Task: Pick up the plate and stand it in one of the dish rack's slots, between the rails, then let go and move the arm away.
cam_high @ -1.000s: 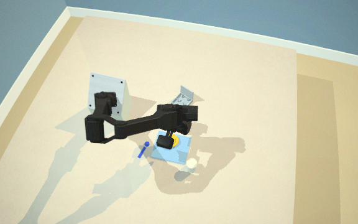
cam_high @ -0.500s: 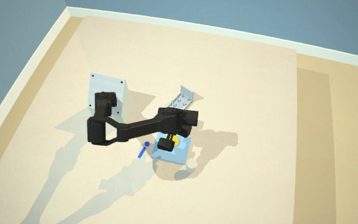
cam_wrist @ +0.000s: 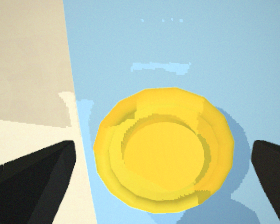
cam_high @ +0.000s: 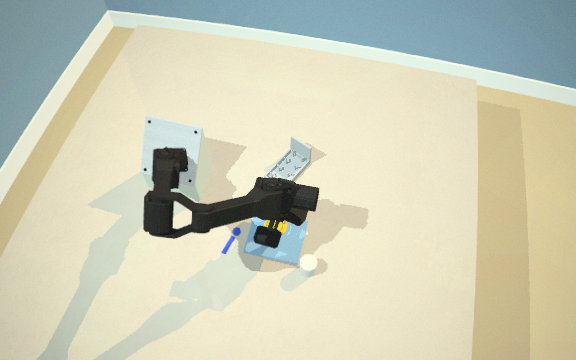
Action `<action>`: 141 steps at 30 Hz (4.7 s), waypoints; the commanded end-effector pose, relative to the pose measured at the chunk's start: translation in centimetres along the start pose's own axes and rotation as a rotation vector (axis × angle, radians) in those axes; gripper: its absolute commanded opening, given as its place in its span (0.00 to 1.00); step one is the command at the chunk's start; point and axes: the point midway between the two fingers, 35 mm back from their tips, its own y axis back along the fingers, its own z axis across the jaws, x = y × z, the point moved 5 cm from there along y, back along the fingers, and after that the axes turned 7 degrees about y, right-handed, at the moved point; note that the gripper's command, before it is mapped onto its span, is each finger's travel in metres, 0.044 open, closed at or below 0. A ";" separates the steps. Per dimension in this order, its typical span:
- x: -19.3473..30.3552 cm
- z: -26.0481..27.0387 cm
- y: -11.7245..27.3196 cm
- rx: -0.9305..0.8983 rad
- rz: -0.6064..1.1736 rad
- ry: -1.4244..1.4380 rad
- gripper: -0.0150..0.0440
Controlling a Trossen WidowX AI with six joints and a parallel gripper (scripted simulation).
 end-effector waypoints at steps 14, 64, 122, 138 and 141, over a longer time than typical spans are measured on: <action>0.3 0.1 -1.1 0.007 0.008 0.011 0.85; -1.5 1.0 15.9 -0.001 0.007 0.011 0.25; 4.9 10.1 7.6 -0.523 0.240 0.173 0.25; 5.4 9.5 4.5 -0.817 0.106 0.406 0.25; 5.5 9.4 4.0 -0.864 0.062 0.444 0.25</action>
